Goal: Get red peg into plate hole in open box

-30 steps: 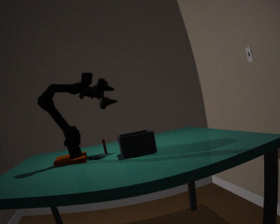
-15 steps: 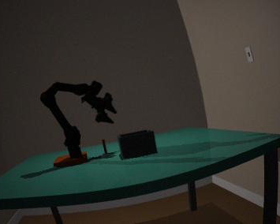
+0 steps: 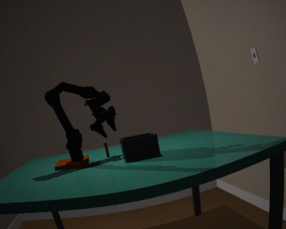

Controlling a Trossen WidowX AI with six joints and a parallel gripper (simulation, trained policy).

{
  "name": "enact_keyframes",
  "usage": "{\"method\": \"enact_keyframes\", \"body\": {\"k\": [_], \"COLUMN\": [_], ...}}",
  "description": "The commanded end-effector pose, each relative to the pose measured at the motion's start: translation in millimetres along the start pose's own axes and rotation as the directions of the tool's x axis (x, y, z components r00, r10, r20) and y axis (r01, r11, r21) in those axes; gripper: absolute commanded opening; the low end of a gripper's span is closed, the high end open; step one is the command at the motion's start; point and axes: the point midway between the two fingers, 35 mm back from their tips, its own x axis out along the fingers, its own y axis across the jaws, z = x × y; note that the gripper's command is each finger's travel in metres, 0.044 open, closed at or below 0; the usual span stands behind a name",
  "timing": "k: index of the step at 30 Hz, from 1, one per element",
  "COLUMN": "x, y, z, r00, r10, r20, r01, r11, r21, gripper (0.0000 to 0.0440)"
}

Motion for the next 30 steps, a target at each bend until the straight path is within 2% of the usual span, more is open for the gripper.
{"method": "enact_keyframes", "body": {"k": [1, 11, 21, 24, 30], "x": [4.3, 31.4, 69.0, 76.2, 78.9], "y": [-6.6, -23.5, -31.7, -34.8, -39.4], "z": [-2.9, -17.0, -33.0, -37.2, -42.0], "r00": [0.999, 0.990, 0.988, 0.986, 0.978], "r10": [-0.041, -0.121, -0.112, -0.116, -0.131], "r20": [-0.022, -0.076, -0.108, -0.121, -0.163], "r01": [0.041, 0.129, 0.131, 0.140, 0.168], "r11": [0.999, 0.986, 0.973, 0.967, 0.957], "r21": [0.028, 0.105, 0.189, 0.213, 0.236], "gripper": [0.0440, 0.0440, 0.0436, 0.0390, 0.0238]}}
